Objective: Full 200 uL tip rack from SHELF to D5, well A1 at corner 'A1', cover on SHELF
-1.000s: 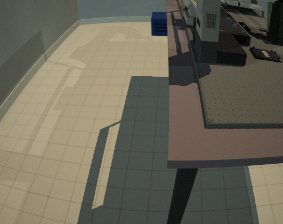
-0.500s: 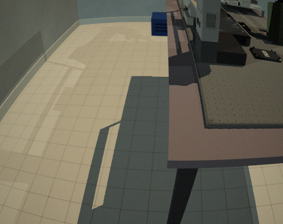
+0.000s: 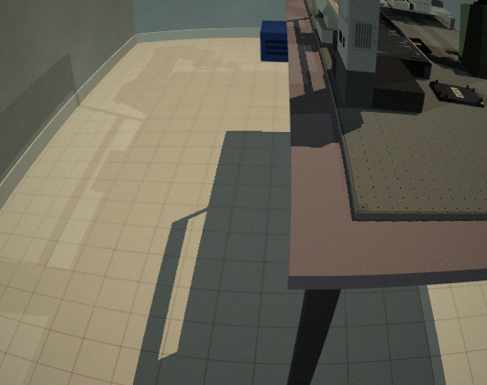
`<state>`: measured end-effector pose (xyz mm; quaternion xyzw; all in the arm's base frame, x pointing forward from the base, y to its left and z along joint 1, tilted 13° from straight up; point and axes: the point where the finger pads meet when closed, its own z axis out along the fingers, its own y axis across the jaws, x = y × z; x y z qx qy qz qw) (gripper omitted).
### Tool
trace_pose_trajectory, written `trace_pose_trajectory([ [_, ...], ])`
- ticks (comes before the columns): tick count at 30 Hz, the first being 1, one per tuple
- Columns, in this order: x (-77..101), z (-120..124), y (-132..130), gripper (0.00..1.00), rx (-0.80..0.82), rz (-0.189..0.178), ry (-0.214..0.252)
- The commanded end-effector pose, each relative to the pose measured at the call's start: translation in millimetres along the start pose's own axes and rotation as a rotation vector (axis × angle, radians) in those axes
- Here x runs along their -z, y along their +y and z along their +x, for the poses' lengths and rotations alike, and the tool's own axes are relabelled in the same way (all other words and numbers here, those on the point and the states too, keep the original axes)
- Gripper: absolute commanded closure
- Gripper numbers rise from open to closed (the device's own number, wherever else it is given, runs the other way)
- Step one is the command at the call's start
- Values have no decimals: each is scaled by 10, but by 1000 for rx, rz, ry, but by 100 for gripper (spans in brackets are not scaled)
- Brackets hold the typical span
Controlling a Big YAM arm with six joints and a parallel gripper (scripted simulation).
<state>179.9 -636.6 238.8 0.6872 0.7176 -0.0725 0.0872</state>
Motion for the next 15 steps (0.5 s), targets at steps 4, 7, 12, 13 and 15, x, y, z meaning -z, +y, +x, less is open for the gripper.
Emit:
trace_pose_trajectory([
  [4, 260, -135, 354, 0, -21, -12, -47],
  [7, 279, -128, 506, 0, -21, -13, -47],
  [12, 298, -121, 657, 0, -21, -15, -47],
  [13, 304, -119, 708, 0, -21, -15, -47],
  [15, 317, -114, 808, 0, -21, -16, -47],
])
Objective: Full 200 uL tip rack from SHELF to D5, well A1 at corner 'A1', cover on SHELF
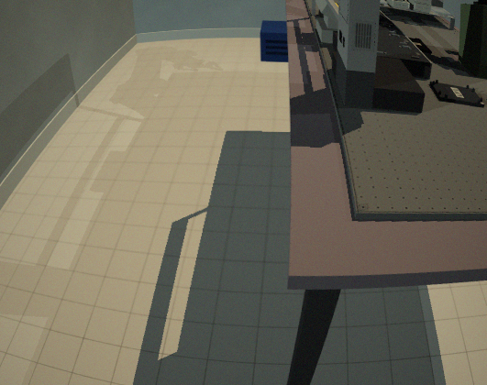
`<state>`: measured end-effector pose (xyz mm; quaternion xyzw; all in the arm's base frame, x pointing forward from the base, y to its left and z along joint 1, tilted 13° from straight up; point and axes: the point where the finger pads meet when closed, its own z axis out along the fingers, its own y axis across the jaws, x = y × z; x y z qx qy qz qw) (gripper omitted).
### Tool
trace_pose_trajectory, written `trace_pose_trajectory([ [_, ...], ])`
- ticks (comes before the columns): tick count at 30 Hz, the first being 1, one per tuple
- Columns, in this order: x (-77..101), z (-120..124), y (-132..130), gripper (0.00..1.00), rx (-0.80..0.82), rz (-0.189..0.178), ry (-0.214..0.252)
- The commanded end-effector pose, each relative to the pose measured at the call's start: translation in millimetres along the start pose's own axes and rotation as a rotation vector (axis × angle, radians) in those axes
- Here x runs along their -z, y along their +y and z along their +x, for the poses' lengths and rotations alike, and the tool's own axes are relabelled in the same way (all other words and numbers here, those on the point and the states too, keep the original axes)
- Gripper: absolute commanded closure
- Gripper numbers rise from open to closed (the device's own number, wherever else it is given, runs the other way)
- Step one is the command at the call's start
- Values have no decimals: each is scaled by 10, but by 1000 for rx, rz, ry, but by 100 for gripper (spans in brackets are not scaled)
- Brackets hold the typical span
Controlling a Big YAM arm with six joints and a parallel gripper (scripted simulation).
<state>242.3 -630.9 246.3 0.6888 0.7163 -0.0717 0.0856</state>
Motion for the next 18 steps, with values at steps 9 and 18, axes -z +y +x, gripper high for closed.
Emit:
trace_pose_trajectory([
  [9, 384, -81, 238, 0, -40, -15, -50],
  [18, 386, 121, 388, 0, -18, -26, -63],
])
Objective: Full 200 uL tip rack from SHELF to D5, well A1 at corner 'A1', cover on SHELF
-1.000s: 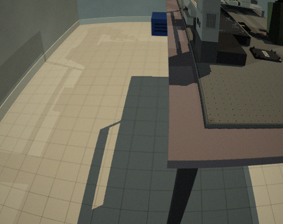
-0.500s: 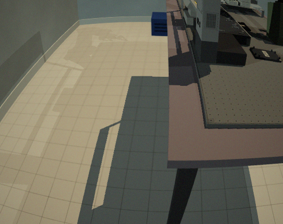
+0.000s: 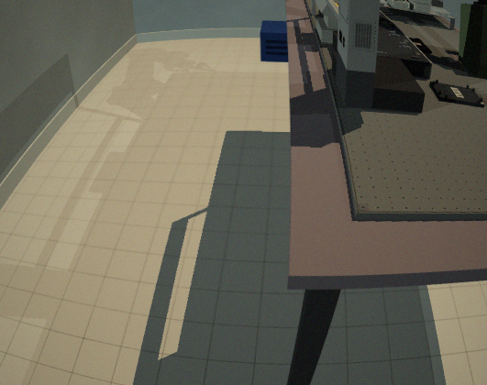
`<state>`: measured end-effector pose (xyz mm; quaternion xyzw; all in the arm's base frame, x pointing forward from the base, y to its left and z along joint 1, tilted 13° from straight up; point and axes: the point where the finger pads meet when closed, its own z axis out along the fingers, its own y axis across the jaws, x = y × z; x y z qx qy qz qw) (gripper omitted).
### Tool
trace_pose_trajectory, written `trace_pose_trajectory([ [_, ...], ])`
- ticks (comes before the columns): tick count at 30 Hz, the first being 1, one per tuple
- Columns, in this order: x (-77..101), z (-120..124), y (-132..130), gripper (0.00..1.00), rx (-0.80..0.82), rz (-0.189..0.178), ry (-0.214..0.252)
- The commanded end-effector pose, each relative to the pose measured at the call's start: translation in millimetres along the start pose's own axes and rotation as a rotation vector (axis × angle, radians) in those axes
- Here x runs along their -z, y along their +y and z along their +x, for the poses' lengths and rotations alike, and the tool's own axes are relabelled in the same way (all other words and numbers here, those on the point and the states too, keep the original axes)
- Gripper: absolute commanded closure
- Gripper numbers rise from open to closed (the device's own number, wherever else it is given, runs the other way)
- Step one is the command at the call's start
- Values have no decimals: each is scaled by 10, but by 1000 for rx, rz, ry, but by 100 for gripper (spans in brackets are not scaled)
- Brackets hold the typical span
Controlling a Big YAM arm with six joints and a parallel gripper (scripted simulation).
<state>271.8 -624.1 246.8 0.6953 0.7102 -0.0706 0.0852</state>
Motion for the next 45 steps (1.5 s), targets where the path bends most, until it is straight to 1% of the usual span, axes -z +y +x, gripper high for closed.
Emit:
trace_pose_trajectory([
  [1, 368, 119, 86, 0, -1, -27, -64],
  [9, 336, 516, 72, 0, -1, -27, -62],
  [11, 336, 516, 72, 0, -1, -27, -62],
  [26, 279, 1265, 47, 0, -1, -28, -56],
  [28, 279, 1265, 47, 0, -1, -28, -56],
  [43, 230, 2015, 21, 0, -2, -29, -51],
  [45, 230, 2015, 21, 0, -2, -29, -51],
])
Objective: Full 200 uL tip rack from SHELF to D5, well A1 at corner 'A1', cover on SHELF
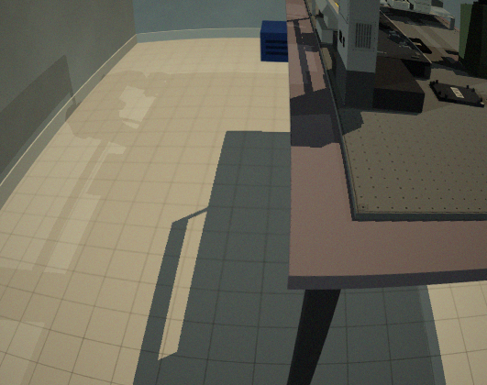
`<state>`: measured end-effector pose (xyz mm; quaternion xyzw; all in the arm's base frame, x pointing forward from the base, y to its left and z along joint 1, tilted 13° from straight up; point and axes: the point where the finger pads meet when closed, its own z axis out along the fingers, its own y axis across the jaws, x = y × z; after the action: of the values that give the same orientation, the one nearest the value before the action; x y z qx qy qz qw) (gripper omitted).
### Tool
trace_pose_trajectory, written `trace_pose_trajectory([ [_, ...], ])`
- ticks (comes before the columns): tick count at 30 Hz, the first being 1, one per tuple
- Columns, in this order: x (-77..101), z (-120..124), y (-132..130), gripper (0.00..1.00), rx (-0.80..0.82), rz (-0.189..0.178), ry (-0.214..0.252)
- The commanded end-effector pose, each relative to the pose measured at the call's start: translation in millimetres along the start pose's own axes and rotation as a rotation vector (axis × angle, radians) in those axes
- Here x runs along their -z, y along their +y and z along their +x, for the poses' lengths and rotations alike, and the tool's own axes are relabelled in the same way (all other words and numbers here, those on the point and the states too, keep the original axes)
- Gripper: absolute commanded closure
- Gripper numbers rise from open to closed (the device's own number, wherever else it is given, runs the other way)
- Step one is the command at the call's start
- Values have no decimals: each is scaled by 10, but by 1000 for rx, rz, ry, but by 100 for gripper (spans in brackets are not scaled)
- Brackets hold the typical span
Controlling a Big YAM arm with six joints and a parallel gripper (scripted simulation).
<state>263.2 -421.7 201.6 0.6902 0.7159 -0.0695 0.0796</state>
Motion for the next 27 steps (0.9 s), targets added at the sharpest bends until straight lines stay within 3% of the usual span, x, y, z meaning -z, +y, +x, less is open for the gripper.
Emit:
trace_pose_trajectory([
  [1, 223, -9, 65, 0, -17, -34, -60],
  [15, 178, 678, 54, 0, -18, -35, -55],
  [17, 178, 678, 54, 0, -18, -35, -55],
  [18, 382, 434, 68, 0, -48, -64, -100],
  [20, 266, 440, 81, 0, -45, -49, -79],
  [21, 228, 517, 223, 0, -20, -44, -66],
  [27, 227, 570, 503, 0, -17, -35, -49],
])
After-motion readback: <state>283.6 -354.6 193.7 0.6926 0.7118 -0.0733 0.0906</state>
